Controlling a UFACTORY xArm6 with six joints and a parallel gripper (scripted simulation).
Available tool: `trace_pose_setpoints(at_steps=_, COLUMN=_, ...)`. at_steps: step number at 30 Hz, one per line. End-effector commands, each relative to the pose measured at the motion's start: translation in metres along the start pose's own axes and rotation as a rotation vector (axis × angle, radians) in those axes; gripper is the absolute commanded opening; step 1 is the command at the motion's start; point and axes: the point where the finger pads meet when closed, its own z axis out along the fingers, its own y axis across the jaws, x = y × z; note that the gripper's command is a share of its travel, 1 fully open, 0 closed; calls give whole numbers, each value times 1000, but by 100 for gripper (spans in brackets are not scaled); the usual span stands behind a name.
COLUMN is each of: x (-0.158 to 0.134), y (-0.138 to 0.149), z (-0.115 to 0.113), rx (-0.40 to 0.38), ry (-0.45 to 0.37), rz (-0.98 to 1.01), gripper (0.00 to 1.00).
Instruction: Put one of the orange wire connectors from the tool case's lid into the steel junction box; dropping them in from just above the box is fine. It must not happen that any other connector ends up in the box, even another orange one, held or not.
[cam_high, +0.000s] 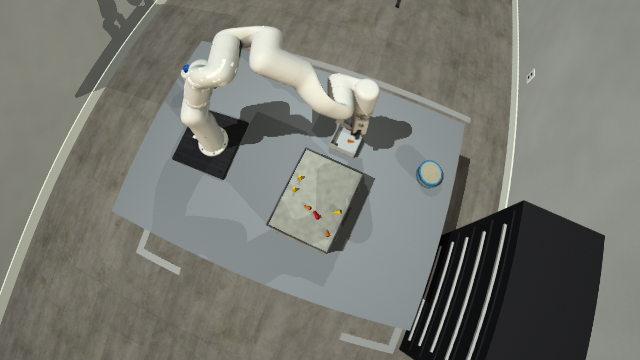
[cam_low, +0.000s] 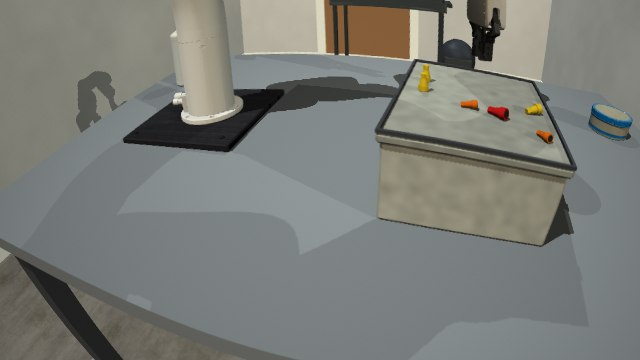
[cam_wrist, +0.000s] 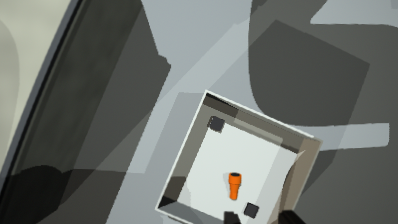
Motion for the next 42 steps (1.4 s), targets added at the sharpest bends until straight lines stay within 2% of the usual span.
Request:
trace_pose_setpoints(at_steps=1, x=0, y=0, z=-56, rx=0, ry=1, rz=0, gripper=27)
trace_pose_setpoints(at_steps=5, x=0, y=0, z=-77, rx=0, ry=1, rz=0, gripper=27)
trace_pose_setpoints(at_steps=27, x=0, y=0, z=-79, rx=0, ry=1, rz=0, gripper=27)
trace_pose_setpoints(at_steps=33, x=0, y=0, z=-106, rx=0, ry=1, rz=0, gripper=27)
trace_pose_setpoints(at_steps=42, x=0, y=0, z=-109, rx=0, ry=1, rz=0, gripper=27)
